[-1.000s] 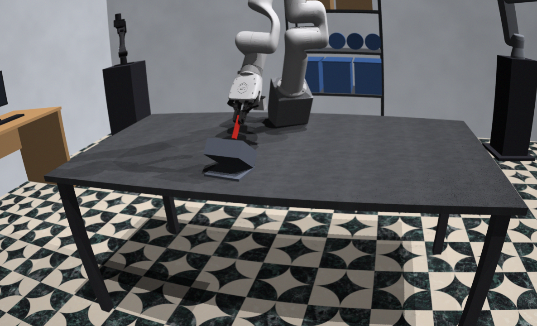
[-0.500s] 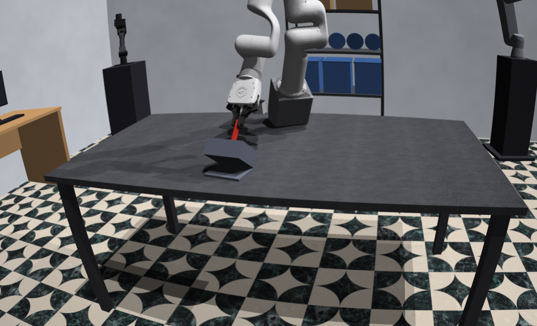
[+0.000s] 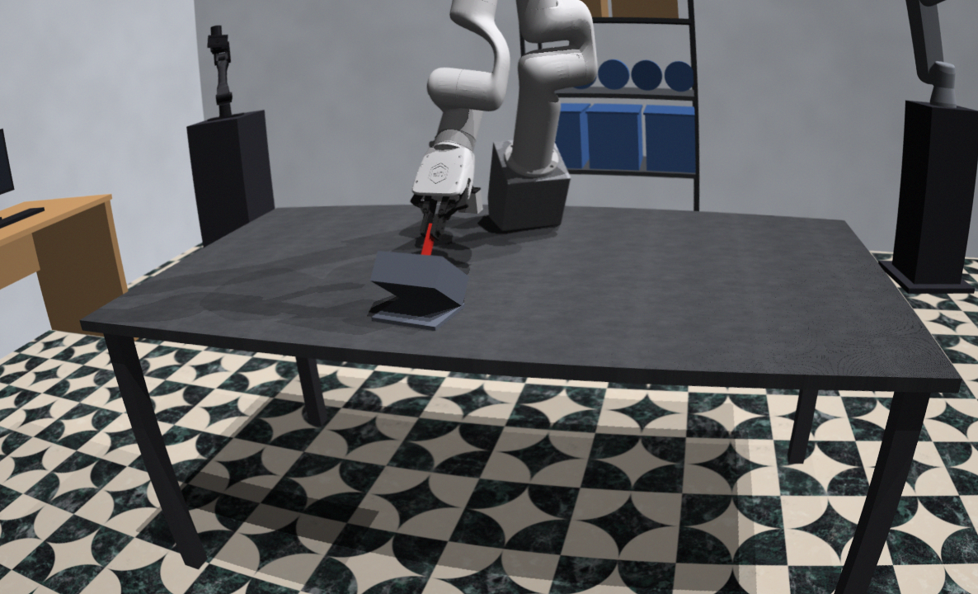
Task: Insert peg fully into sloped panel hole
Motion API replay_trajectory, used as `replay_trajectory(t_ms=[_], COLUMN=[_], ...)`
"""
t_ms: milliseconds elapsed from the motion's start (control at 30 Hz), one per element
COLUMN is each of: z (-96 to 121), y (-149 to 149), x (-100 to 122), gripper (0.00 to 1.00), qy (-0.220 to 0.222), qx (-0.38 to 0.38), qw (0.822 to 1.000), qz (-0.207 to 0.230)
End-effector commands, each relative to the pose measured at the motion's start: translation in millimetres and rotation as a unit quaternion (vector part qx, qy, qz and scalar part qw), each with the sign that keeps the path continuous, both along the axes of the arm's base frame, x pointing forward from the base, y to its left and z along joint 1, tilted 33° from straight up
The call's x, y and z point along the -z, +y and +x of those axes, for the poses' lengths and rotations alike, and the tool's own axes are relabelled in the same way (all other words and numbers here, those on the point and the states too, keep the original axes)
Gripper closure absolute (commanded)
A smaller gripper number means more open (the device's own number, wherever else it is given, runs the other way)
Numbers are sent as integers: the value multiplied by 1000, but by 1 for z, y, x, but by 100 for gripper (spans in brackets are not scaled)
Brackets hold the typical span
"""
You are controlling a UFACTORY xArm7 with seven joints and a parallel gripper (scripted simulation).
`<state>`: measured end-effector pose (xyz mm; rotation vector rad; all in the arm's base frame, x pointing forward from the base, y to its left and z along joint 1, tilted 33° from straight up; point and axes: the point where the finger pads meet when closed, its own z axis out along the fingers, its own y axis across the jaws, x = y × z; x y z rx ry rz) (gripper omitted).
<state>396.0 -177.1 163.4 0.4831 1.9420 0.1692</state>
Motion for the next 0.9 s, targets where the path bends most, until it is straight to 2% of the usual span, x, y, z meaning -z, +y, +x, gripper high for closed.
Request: replay_trajectory(t_ms=[0, 633, 867], z=[4, 20, 17], y=[-1, -3, -3], x=[1, 8, 7], gripper=[100, 100, 100], qy=[-1, -1, -1], qx=[1, 1, 1], qw=[1000, 1000, 1000], qz=[0, 0, 0])
